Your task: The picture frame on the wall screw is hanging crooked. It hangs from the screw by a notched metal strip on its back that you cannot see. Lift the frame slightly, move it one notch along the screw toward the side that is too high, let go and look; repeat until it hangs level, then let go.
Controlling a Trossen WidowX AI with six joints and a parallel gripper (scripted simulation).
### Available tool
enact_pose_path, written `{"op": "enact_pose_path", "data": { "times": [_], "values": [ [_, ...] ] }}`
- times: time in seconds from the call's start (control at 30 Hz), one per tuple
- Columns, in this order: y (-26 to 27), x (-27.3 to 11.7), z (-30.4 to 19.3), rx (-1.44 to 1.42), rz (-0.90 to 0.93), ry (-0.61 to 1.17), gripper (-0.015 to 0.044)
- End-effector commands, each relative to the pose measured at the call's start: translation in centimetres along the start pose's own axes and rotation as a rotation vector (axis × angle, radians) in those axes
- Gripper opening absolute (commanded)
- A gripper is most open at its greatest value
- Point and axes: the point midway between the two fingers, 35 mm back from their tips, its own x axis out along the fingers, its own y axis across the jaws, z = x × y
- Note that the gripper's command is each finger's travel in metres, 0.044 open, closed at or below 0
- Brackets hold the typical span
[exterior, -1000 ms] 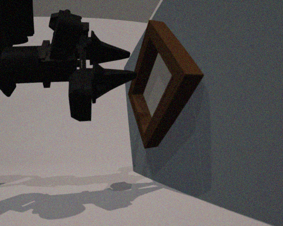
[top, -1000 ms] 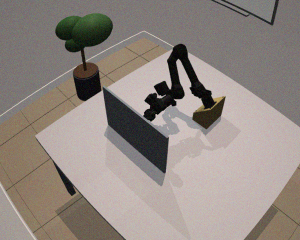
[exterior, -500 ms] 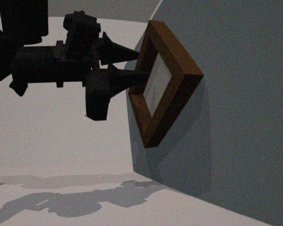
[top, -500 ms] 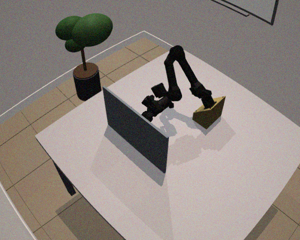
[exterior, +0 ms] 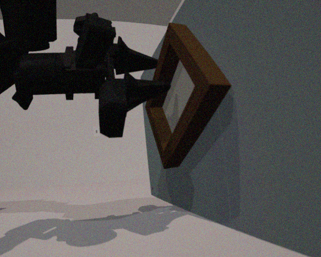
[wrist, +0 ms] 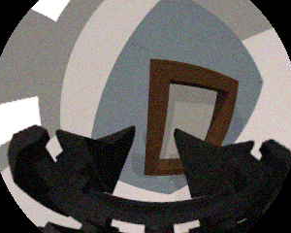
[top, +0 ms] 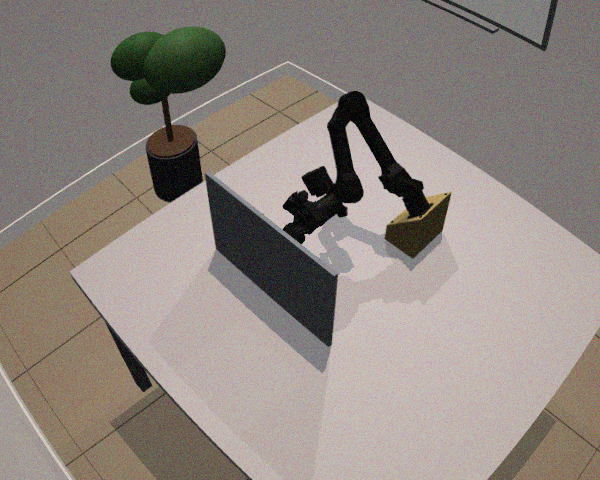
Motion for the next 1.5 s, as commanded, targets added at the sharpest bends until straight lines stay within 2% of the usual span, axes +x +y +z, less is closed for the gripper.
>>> {"op": "enact_pose_path", "data": {
  "times": [0.0,0.53,0.77,1.0,1.03,1.47],
  "values": [
    [-0.03,0.03,0.07,-0.002,-0.003,-0.004,0.0260],
    [-0.05,0.05,0.12,-0.002,-0.003,-0.004,0.0260],
    [-0.05,0.05,0.12,-0.002,-0.003,-0.004,0.0076],
    [-0.05,0.05,0.12,-0.002,-0.003,-0.004,0.0030],
    [-0.05,0.05,0.12,-0.002,-0.003,-0.004,0.0003],
    [0.10,0.05,0.07,-0.002,-0.003,-0.004,0.0000]
  ]
}}
